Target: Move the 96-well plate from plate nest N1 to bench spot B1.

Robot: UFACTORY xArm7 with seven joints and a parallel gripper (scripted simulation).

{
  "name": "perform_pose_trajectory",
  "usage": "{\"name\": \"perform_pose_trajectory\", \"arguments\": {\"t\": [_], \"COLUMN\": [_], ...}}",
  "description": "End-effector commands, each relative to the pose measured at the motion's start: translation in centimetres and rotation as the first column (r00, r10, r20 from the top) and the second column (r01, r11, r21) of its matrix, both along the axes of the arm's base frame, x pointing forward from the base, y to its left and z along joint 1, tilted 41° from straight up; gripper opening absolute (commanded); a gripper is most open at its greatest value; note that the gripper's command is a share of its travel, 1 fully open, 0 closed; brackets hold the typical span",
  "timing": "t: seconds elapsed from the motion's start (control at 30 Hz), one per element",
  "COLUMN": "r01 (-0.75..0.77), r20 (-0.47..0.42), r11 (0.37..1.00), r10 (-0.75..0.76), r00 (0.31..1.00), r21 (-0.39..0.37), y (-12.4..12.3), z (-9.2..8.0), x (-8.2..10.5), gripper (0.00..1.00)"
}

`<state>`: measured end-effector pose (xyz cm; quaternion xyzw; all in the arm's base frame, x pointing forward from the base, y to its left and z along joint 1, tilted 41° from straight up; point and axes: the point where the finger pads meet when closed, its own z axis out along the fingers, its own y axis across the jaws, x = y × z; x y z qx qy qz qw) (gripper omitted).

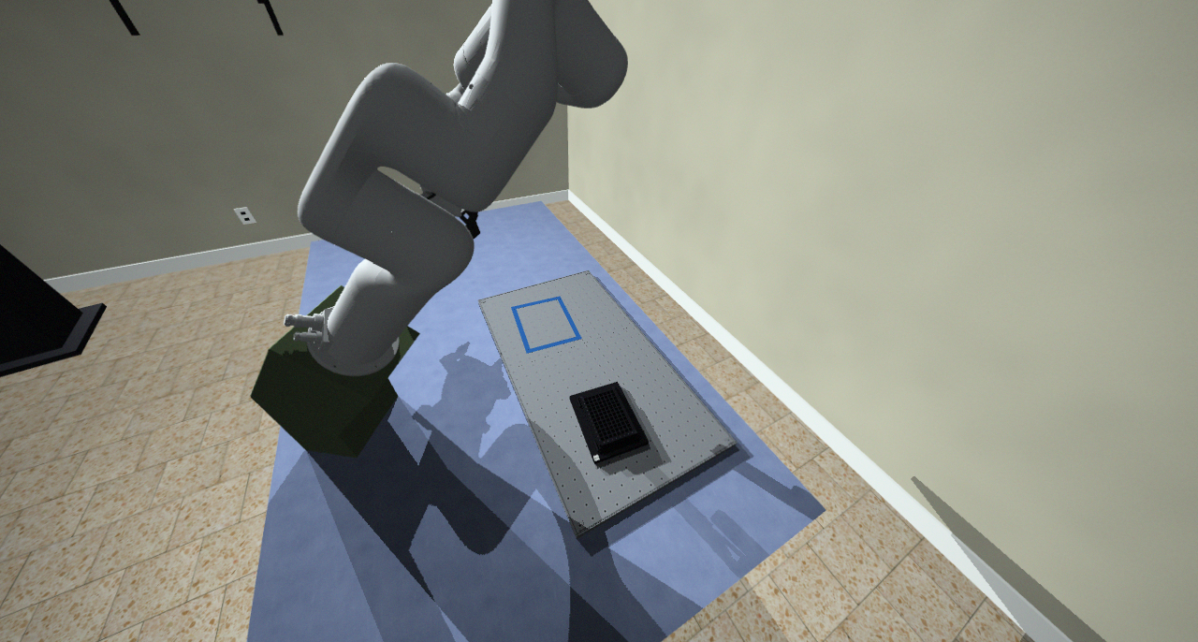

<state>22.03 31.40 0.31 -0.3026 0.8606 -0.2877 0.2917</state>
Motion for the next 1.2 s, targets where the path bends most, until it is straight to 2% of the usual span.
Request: {"name": "perform_pose_trajectory", "arguments": {"t": [0.0, 0.53, 0.77, 1.03, 1.1, 1.17], "r01": [-0.003, -0.003, 0.189, 0.387, 0.387, 0.437], "r20": [0.0, 0.0, -0.024, -0.066, -0.066, -0.079], "r11": [1.0, 1.0, 0.973, 0.887, 0.887, 0.854], "r10": [0.003, 0.003, -0.188, -0.383, -0.383, -0.433], "r00": [1.0, 1.0, 0.982, 0.921, 0.921, 0.898], "r21": [0.003, 0.003, 0.131, 0.253, 0.253, 0.282], "y": [0.2, 0.2, -1.8, -2.7, -2.7, -3.6], "z": [0.1, 0.1, 0.0, 0.0, 0.0, 0.0], "x": [-0.1, -0.1, 0.9, 1.4, 1.4, 1.9], "gripper": [1.0, 1.0, 1.0, 1.0, 1.0, 1.0]}}
